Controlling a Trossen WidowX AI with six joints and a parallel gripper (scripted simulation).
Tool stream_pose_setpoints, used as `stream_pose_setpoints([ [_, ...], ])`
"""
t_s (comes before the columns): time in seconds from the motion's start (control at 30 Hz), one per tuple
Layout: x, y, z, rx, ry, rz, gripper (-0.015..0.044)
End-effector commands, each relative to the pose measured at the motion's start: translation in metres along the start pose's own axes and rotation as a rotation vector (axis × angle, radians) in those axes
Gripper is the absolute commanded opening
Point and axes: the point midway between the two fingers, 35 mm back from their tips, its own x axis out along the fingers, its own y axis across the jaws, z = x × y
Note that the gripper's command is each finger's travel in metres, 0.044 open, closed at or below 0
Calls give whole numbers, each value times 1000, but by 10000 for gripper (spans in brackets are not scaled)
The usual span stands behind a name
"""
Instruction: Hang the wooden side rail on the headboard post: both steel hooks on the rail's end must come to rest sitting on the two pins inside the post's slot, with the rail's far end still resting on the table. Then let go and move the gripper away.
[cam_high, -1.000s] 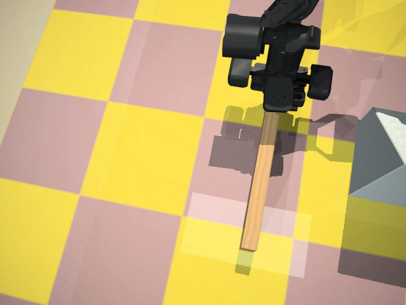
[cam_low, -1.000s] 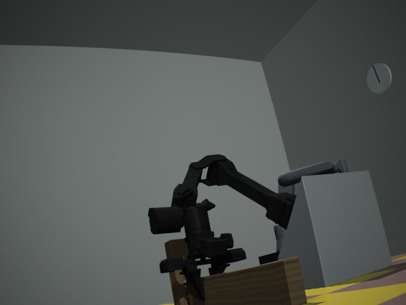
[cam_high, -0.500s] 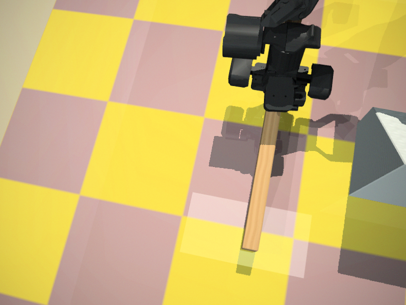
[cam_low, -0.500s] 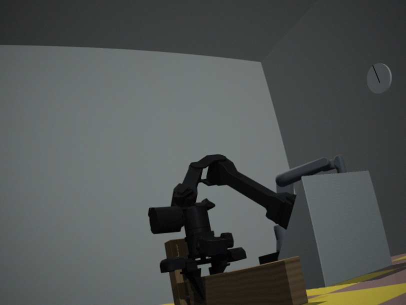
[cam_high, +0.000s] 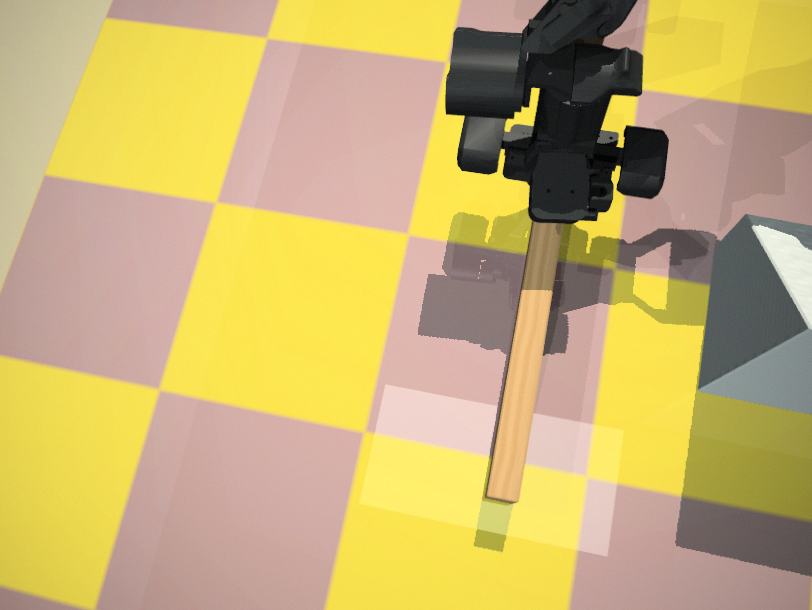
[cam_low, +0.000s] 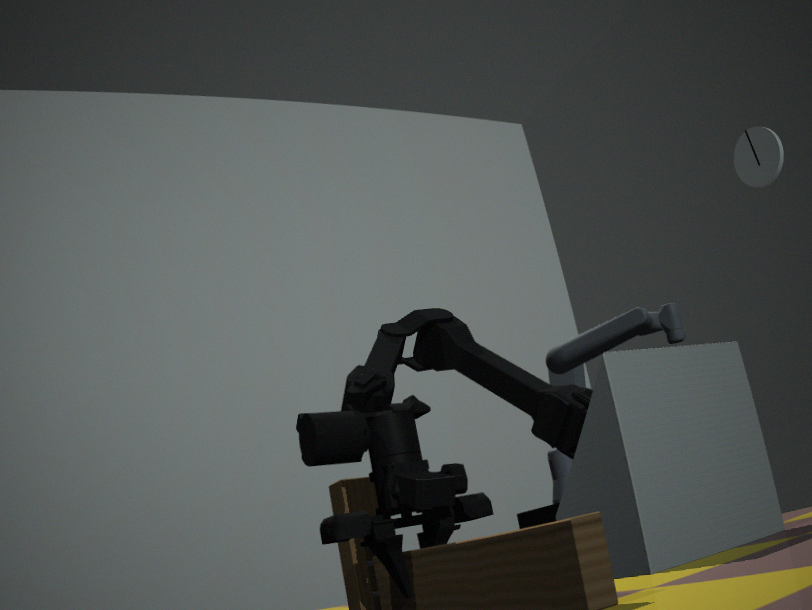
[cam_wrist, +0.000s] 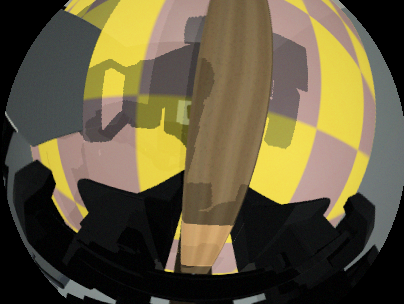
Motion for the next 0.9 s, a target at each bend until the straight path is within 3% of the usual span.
stream_pose_setpoints([
  [0.0, -5, -2, 1, -7, -1, -12, 0],
  [0.87, -9, -2, 1, -7, -1, -12, 0],
])
